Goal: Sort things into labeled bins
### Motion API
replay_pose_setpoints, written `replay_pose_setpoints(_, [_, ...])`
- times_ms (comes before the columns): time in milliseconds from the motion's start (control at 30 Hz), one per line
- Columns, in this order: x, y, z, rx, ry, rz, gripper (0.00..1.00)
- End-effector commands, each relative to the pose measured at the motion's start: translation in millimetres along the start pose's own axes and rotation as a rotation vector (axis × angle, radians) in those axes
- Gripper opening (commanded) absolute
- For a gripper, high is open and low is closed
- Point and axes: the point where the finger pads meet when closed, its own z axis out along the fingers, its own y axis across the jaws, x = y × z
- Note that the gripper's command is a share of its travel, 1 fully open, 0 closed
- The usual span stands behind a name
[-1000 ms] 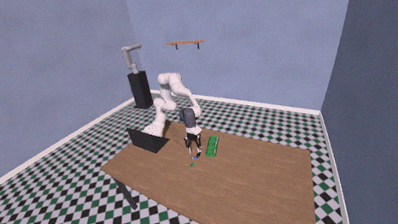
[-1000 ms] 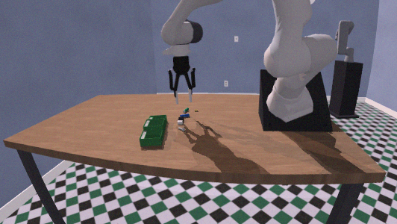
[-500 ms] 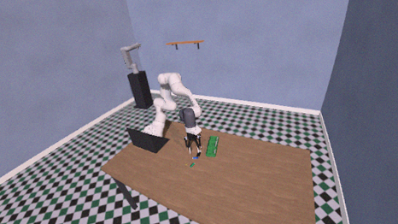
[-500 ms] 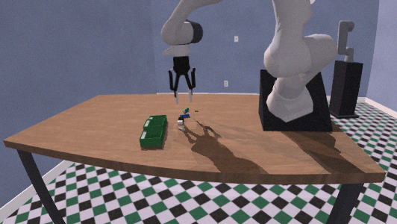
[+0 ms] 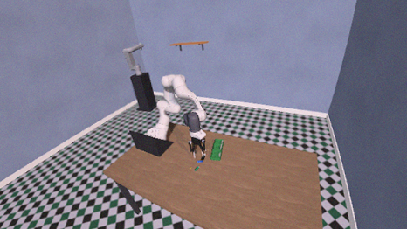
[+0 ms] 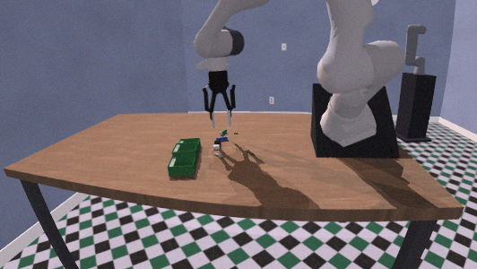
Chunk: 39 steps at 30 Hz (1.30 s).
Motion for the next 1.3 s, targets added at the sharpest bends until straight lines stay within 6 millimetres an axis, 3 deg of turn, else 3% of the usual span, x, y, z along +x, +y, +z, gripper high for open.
replay_pose_setpoints(0, [2, -1, 15, 0.004, 0.006, 0.009, 0.41])
replay_pose_setpoints(367, [5, -2, 49, 0.004, 0.006, 0.009, 0.41])
replay_pose_setpoints(1267, [4, -1, 61, 0.004, 0.006, 0.009, 0.41])
